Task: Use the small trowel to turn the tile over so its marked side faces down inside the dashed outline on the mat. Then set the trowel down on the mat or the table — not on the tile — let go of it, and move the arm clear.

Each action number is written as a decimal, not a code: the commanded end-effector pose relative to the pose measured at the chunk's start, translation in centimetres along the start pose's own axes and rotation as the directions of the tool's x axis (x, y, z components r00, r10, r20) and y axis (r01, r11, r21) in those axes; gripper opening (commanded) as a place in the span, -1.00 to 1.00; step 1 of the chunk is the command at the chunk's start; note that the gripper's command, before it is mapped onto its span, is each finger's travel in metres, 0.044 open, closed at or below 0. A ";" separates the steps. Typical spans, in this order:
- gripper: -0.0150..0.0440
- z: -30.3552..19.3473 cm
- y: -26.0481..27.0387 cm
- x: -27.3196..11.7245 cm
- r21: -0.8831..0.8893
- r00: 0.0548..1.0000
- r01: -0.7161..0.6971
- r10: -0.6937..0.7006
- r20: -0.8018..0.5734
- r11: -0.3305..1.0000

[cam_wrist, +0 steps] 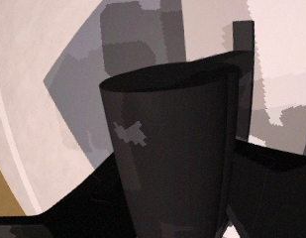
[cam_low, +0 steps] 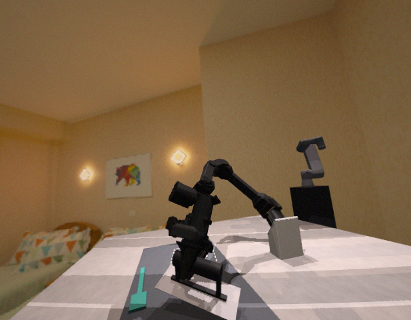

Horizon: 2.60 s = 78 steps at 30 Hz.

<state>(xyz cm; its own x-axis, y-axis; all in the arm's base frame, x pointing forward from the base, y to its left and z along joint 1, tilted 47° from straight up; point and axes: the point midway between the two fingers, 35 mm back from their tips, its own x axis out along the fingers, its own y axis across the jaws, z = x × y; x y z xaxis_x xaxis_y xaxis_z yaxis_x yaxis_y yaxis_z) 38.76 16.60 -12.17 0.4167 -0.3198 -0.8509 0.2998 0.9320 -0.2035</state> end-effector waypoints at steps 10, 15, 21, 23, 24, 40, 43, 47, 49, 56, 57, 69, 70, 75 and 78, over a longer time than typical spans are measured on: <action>-0.49 -1.9 1.7 1.1 -0.250 0.977 -0.068 0.013 -0.214 0.966; -0.49 -2.9 2.0 1.4 -0.331 0.954 -0.112 0.007 -0.301 0.937; -0.49 -4.0 2.2 1.7 -0.411 0.915 -0.180 -0.001 -0.403 0.894; -0.49 -4.4 2.3 1.7 -0.433 0.900 -0.206 -0.004 -0.436 0.877; -0.49 -4.6 2.3 1.7 -0.443 0.892 -0.220 -0.005 -0.452 0.869; -0.49 -7.3 2.5 1.1 -0.512 0.721 -0.465 -0.027 -0.692 0.722; -0.49 -7.7 2.6 0.9 -0.506 0.682 -0.513 -0.029 -0.731 0.693; -0.49 -8.3 2.6 0.5 -0.489 0.626 -0.577 -0.031 -0.779 0.654; -0.49 -8.5 2.6 0.3 -0.478 0.599 -0.605 -0.032 -0.800 0.637; -0.49 -8.6 2.5 0.3 -0.474 0.589 -0.615 -0.032 -0.807 0.630; -0.49 -8.6 2.5 0.4 -0.474 0.589 -0.615 -0.032 -0.807 0.630; -0.49 -8.8 1.6 2.1 -0.476 0.590 -0.614 -0.034 -0.807 0.630; -0.49 -8.8 1.5 2.3 -0.476 0.590 -0.614 -0.035 -0.807 0.630; -0.49 -8.9 1.2 3.0 -0.477 0.590 -0.614 -0.036 -0.806 0.629; -0.49 -9.0 1.0 3.4 -0.477 0.590 -0.613 -0.036 -0.806 0.629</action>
<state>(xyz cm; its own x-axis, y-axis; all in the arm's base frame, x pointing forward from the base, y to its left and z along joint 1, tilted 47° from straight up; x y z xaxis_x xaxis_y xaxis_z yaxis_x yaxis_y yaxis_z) 32.67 17.92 -19.49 -0.4600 -0.0892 -0.8834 -0.4707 0.8681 0.1575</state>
